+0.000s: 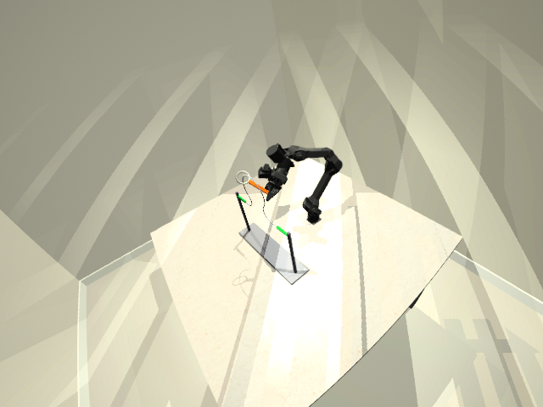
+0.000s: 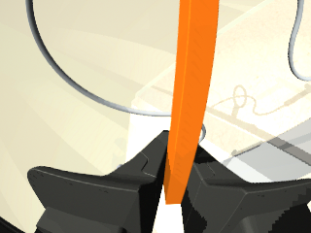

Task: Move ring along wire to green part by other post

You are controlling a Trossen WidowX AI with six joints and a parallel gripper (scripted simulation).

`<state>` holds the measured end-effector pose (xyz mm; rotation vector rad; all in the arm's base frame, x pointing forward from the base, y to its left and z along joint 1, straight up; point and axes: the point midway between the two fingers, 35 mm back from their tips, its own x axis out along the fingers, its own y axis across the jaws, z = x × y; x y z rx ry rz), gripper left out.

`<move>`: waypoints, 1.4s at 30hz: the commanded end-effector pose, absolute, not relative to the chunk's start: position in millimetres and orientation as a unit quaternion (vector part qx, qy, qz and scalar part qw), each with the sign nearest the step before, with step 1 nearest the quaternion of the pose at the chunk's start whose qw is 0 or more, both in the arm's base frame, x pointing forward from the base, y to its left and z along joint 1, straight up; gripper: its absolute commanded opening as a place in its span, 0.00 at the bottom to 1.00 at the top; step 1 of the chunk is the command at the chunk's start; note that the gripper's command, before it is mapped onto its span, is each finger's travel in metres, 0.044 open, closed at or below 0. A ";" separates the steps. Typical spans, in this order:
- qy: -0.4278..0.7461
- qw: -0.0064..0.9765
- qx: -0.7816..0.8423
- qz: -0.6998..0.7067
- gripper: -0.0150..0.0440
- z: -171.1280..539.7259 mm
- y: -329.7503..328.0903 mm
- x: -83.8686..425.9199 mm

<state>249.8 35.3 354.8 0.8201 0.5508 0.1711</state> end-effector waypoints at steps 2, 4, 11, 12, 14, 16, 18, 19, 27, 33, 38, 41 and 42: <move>0.264 0.891 0.362 0.074 0.00 353.3 33.7 249.9; 0.264 0.896 0.351 0.070 0.00 352.4 32.9 250.0; 0.264 0.912 0.309 0.058 0.00 349.6 29.9 250.2; 0.264 0.914 0.303 0.057 0.00 349.2 29.5 250.2; 0.264 0.918 0.291 0.053 0.00 348.4 28.6 250.3; 0.263 0.922 0.279 0.050 0.00 347.7 27.7 250.3; 0.263 0.926 0.267 0.046 0.00 347.0 26.7 250.4; 0.263 0.928 0.261 0.044 0.00 346.6 26.2 250.4; 0.261 0.941 0.212 0.030 0.00 344.1 22.2 250.7; 0.259 0.950 0.175 0.020 0.00 342.5 19.1 250.9; 0.257 0.956 0.144 0.011 0.00 341.4 16.4 251.0; 0.256 0.959 0.125 0.006 0.00 340.8 14.7 251.1; 0.255 0.960 0.119 0.004 0.00 340.6 14.1 251.2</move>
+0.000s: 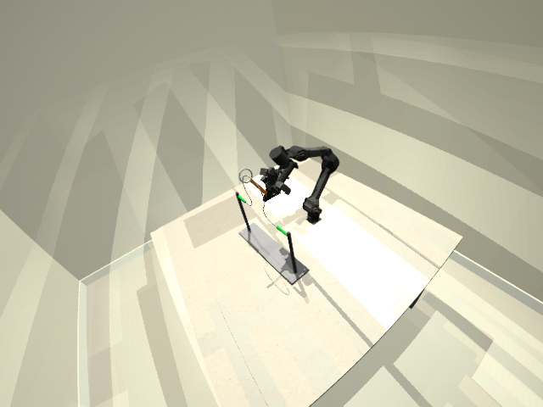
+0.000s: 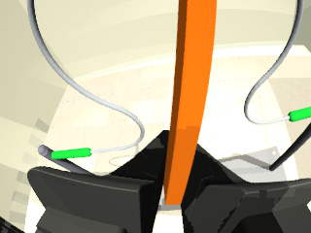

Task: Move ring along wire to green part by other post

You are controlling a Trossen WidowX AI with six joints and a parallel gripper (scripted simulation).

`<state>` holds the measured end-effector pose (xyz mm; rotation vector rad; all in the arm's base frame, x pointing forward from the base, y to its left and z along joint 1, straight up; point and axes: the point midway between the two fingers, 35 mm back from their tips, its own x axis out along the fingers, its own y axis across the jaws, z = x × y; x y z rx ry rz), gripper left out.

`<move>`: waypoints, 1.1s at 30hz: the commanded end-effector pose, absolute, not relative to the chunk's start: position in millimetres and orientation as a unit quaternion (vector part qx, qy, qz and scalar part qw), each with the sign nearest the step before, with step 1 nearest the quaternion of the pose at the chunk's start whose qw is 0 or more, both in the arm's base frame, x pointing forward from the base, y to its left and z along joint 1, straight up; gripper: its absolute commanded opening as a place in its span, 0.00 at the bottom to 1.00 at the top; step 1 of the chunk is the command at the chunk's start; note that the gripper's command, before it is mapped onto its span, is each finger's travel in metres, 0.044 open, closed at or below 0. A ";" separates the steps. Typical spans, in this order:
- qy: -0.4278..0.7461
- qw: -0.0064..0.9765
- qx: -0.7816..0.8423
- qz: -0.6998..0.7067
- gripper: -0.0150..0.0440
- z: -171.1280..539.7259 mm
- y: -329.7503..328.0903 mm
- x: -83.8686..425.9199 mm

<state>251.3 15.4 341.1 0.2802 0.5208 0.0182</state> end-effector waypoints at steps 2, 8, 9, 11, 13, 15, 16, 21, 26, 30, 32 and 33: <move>0.254 0.961 0.107 0.001 0.00 340.2 13.0 251.2; 0.251 0.965 0.069 -0.009 0.00 339.4 9.5 251.4; 0.250 0.966 0.063 -0.011 0.00 339.3 9.0 251.5; 0.249 0.967 0.050 -0.014 0.00 339.0 7.8 251.5; 0.248 0.968 0.037 -0.018 0.00 338.9 6.6 251.6; 0.247 0.969 0.025 -0.021 0.00 338.7 5.5 251.6; 0.246 0.969 0.018 -0.023 0.00 338.6 4.9 251.7; 0.243 0.970 -0.013 -0.031 0.00 338.4 1.9 251.8; 0.239 0.969 -0.045 -0.040 0.00 338.4 -1.1 252.0; 0.236 0.968 -0.070 -0.047 0.00 338.6 -3.4 252.1; 0.234 0.967 -0.083 -0.050 0.00 338.7 -4.6 252.2; 0.233 0.967 -0.089 -0.051 0.00 338.7 -5.2 252.2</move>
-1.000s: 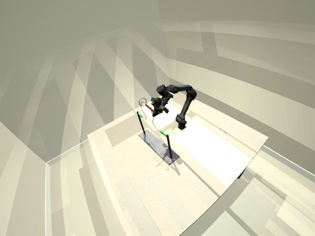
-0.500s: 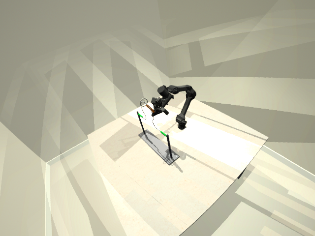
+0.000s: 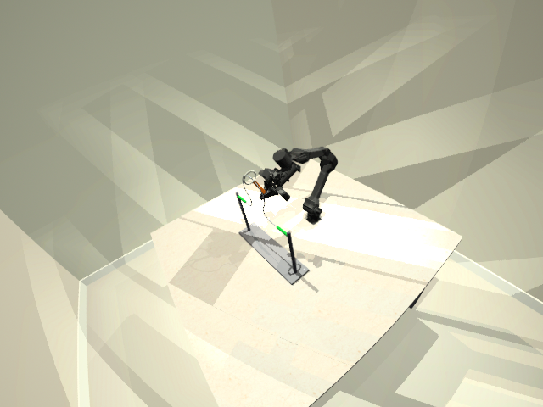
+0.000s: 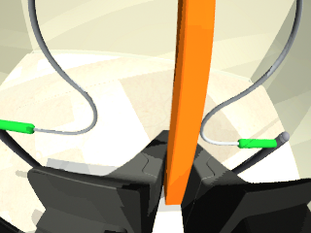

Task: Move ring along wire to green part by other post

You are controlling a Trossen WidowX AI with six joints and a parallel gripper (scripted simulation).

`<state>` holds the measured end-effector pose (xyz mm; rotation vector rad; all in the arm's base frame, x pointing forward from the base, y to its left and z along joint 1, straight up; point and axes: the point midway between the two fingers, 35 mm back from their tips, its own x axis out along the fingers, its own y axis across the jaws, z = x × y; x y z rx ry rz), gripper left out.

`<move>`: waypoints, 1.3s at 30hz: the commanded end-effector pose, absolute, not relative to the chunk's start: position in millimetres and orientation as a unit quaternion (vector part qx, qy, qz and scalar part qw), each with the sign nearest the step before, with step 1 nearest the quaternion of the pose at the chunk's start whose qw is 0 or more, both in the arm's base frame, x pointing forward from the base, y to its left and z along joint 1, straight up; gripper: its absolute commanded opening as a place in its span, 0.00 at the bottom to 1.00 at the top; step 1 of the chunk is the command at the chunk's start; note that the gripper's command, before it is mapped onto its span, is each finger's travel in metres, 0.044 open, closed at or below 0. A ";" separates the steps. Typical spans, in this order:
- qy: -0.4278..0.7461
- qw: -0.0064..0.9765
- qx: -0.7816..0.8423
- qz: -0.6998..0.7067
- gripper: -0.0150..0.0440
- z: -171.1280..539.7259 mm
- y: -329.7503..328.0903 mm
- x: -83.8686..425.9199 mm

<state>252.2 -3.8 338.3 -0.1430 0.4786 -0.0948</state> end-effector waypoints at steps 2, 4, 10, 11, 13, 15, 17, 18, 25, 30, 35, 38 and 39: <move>0.232 0.966 -0.102 -0.055 0.00 338.9 -6.4 252.3; 0.230 0.965 -0.115 -0.058 0.00 339.1 -7.5 252.3; 0.225 0.960 -0.152 -0.068 0.00 339.9 -11.0 252.5; 0.224 0.959 -0.159 -0.069 0.00 340.0 -11.6 252.5; 0.222 0.957 -0.171 -0.072 0.00 340.3 -12.7 252.6; 0.220 0.955 -0.184 -0.076 0.00 340.7 -13.8 252.6; 0.218 0.953 -0.196 -0.079 0.00 341.1 -15.0 252.7; 0.217 0.952 -0.203 -0.080 0.00 341.3 -15.5 252.7; 0.210 0.942 -0.246 -0.091 0.00 342.9 -19.3 252.9; 0.205 0.934 -0.277 -0.099 0.00 344.3 -21.9 253.0; 0.199 0.924 -0.307 -0.106 0.00 345.9 -24.5 253.1; 0.196 0.918 -0.325 -0.110 0.00 346.9 -25.9 253.2; 0.195 0.916 -0.331 -0.112 0.00 347.3 -26.4 253.2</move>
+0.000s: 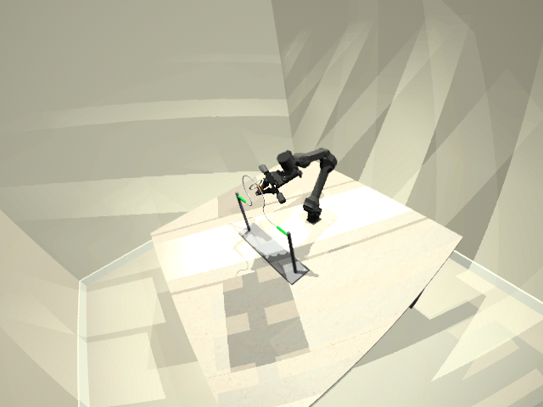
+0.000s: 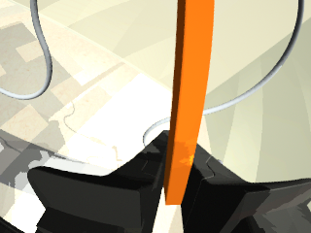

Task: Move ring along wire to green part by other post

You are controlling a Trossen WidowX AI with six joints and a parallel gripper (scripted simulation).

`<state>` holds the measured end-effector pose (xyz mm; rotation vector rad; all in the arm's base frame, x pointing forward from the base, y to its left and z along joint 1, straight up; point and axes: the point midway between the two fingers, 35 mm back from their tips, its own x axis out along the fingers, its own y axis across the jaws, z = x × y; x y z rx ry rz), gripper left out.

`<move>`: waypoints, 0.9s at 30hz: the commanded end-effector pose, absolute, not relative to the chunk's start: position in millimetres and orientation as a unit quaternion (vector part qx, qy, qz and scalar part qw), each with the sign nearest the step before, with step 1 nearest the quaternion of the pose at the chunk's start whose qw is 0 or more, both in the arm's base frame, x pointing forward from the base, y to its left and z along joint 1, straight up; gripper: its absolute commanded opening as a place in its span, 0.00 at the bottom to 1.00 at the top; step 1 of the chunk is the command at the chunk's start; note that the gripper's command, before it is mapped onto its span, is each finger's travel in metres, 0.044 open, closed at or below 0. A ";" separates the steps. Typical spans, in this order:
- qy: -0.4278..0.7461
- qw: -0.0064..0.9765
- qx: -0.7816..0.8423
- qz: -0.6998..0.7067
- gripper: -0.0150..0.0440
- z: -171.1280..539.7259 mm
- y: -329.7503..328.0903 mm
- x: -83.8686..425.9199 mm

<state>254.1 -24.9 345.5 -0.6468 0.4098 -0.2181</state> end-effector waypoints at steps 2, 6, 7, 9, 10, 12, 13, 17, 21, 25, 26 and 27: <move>0.192 0.912 -0.343 -0.115 0.00 348.0 -27.3 253.3; 0.188 0.903 -0.367 -0.120 0.00 349.5 -29.2 253.3; 0.187 0.901 -0.373 -0.122 0.00 349.9 -29.6 253.3; 0.184 0.896 -0.385 -0.124 0.00 350.7 -30.5 253.4; 0.183 0.893 -0.391 -0.126 0.00 351.1 -30.9 253.4; 0.181 0.888 -0.402 -0.128 0.00 352.0 -31.7 253.4; 0.179 0.886 -0.408 -0.130 0.00 352.4 -32.2 253.4; 0.175 0.875 -0.431 -0.135 0.00 354.2 -33.7 253.5; 0.170 0.863 -0.454 -0.140 0.00 356.1 -35.2 253.5; 0.165 0.851 -0.477 -0.145 0.00 358.0 -36.6 253.6; 0.163 0.848 -0.482 -0.147 0.00 358.5 -36.9 253.6; 0.162 0.845 -0.488 -0.148 0.00 359.0 -37.3 253.6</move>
